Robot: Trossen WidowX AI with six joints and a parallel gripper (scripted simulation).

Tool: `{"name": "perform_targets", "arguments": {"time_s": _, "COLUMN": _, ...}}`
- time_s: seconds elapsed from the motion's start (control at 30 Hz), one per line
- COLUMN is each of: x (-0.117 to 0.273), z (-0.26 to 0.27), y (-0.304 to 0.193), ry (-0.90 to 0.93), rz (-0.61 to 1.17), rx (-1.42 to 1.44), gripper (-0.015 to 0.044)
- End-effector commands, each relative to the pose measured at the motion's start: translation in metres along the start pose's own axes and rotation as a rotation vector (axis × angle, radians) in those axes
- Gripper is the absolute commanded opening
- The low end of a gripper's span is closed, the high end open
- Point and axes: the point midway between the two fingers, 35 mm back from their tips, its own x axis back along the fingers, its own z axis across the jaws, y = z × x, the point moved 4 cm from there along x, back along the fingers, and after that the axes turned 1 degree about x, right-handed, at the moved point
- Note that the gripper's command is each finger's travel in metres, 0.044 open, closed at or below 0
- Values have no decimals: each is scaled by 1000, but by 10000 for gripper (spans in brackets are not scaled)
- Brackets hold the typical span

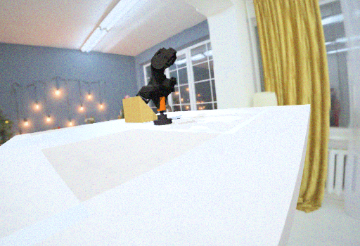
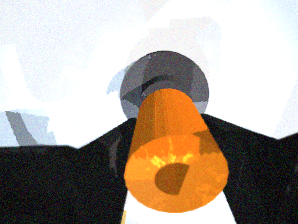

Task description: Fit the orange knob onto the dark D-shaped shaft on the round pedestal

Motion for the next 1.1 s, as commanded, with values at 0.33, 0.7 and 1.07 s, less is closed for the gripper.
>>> {"name": "perform_targets", "arguments": {"time_s": 0.33, "x": 1, "z": -1, "y": 3, "ry": -2, "rz": -2, "rx": -506, "gripper": 0}}
{"name": "perform_targets", "arguments": {"time_s": 0.7, "x": -1, "z": 0, "y": -1, "ry": -2, "rz": -2, "rx": -506, "gripper": 0}}
{"name": "perform_targets", "arguments": {"time_s": 1.07, "x": -2, "z": 0, "y": 0, "ry": -2, "rz": -2, "rx": -506, "gripper": 0}}
